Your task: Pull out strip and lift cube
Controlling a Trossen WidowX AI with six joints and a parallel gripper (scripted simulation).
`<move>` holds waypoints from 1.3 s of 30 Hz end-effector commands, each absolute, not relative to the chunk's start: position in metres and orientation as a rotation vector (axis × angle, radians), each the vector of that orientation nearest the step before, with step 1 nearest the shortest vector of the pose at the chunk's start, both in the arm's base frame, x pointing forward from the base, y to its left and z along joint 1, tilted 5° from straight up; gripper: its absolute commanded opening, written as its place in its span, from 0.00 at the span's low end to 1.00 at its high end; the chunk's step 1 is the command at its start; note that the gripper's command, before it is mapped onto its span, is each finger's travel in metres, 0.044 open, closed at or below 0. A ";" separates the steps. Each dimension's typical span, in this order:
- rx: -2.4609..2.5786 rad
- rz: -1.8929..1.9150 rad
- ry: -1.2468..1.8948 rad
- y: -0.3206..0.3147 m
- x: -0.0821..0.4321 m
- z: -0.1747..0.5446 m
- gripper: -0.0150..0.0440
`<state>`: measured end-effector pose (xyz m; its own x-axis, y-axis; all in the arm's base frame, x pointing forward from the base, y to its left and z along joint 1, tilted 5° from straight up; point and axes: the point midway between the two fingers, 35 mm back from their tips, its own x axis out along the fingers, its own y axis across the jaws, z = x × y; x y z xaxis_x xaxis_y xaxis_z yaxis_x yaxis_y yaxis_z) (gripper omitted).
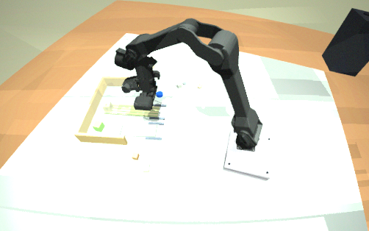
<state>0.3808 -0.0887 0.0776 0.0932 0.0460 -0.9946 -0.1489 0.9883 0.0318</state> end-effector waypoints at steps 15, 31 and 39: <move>-0.088 0.142 1.468 -0.087 0.386 0.050 0.25; -0.088 0.142 1.469 -0.085 0.387 0.033 0.25; -0.088 0.142 1.469 -0.085 0.387 0.033 0.25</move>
